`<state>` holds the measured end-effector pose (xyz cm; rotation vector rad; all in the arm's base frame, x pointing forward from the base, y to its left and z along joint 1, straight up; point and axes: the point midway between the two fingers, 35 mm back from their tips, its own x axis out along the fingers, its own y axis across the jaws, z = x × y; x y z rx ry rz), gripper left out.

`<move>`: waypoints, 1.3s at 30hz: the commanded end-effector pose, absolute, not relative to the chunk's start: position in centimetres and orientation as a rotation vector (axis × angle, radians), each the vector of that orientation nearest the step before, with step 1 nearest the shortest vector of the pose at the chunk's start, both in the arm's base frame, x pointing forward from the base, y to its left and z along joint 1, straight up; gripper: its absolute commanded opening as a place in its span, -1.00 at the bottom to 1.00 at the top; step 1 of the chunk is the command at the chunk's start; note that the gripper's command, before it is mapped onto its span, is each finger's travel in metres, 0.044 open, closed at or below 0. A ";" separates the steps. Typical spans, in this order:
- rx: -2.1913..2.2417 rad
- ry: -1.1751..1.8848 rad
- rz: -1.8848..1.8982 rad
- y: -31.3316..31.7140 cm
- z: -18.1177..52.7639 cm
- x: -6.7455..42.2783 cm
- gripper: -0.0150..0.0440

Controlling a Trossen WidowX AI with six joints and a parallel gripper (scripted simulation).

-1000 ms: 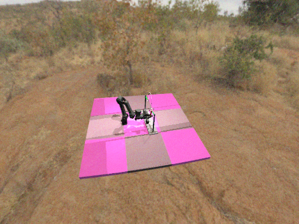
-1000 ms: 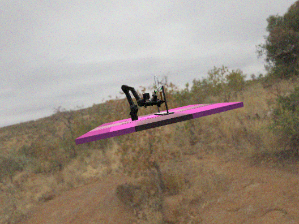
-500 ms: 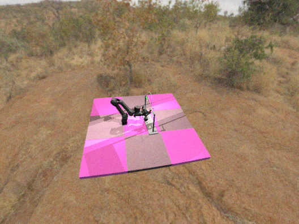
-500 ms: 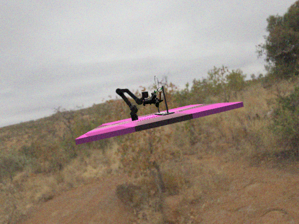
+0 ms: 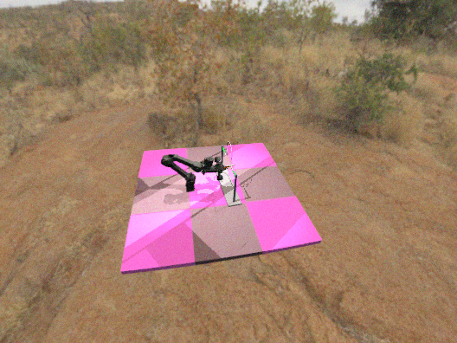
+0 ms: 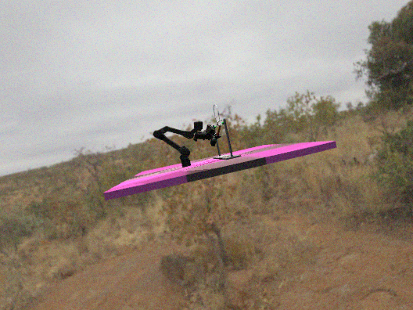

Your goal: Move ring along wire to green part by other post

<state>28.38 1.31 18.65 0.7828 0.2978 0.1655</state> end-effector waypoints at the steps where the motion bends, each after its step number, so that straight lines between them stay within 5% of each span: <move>1: 0.859 0.344 0.200 2.1 20.1 27.5 -1.00; 39: 1.559 0.558 0.505 4.1 31.7 24.1 -1.00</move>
